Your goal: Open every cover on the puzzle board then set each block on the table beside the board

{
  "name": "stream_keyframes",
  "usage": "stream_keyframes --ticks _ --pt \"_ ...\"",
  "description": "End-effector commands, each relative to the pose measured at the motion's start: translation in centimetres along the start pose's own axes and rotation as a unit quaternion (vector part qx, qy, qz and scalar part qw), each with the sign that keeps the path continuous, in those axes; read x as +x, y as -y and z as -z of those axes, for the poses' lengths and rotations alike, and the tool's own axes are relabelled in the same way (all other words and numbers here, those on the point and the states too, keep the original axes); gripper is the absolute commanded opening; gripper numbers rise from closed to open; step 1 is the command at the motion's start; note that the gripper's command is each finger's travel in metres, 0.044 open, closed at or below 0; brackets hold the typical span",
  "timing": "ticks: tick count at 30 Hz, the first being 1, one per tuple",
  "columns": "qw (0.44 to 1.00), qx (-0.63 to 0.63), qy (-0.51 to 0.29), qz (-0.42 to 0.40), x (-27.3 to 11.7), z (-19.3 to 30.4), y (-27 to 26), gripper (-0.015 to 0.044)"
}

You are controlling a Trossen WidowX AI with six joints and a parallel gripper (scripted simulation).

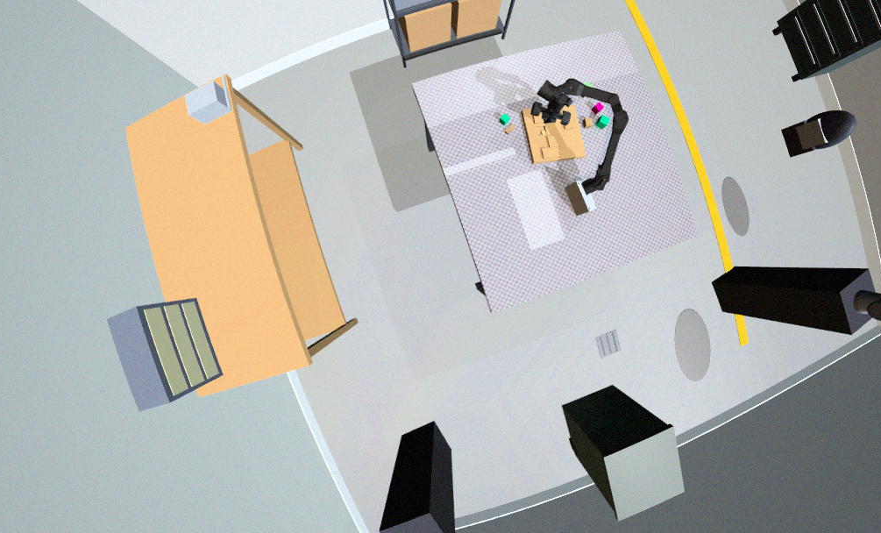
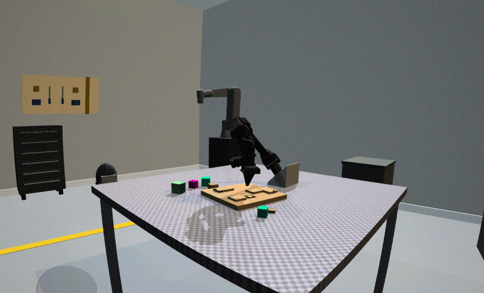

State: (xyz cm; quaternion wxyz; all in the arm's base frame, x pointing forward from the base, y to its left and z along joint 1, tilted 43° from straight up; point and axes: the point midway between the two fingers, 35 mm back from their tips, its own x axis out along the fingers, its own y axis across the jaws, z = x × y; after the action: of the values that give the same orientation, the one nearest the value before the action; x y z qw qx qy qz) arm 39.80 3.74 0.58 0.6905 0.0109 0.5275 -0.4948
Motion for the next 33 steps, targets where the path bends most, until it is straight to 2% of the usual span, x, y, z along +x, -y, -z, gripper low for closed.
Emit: stream_keyframes --ticks 1,10,33 --pt "0.974 0.227 -0.004 -0.002 -0.5 3.4 1.3 0.0000" --pt "0.849 0.529 -0.005 0.000 -0.7 7.6 3.9 0.0000" --pt "0.845 0.535 -0.005 0.000 -0.7 7.7 3.9 0.0000"
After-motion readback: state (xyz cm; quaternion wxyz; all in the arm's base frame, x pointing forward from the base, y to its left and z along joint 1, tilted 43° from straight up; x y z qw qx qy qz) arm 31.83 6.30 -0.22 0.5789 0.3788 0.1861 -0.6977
